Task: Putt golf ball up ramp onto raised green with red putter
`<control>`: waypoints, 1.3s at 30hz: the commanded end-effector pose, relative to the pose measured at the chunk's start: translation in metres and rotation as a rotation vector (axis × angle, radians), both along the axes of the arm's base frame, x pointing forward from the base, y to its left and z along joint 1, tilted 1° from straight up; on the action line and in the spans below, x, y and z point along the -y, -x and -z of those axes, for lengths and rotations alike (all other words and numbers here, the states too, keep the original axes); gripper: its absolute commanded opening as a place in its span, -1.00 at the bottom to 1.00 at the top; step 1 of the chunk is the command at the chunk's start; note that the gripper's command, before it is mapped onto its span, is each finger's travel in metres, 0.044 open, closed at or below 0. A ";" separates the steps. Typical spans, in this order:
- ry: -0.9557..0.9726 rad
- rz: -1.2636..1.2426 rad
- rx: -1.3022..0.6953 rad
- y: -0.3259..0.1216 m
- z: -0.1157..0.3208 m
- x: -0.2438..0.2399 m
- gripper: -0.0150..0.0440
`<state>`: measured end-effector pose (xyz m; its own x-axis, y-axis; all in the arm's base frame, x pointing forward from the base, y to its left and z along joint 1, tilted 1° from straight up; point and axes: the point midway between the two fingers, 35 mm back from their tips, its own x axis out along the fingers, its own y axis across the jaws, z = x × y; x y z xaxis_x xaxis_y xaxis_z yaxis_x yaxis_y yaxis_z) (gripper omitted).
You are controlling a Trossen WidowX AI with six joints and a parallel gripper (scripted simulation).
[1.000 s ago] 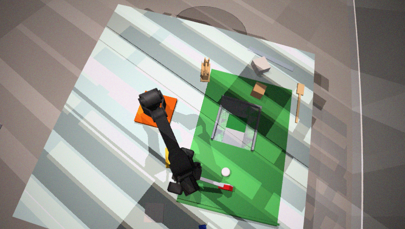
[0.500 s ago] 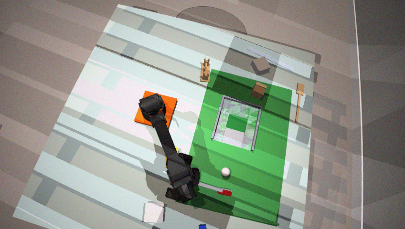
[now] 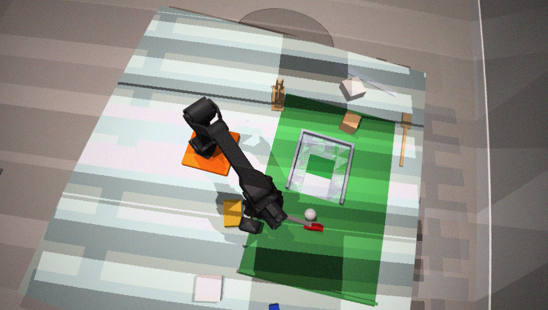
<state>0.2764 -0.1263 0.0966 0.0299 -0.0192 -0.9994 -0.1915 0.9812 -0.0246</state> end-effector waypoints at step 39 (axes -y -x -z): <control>-0.005 0.013 -0.006 0.011 -0.047 -0.019 -0.49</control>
<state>0.2646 -0.1068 0.1444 0.0220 -0.0142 -0.9997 -0.1788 0.9837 -0.0179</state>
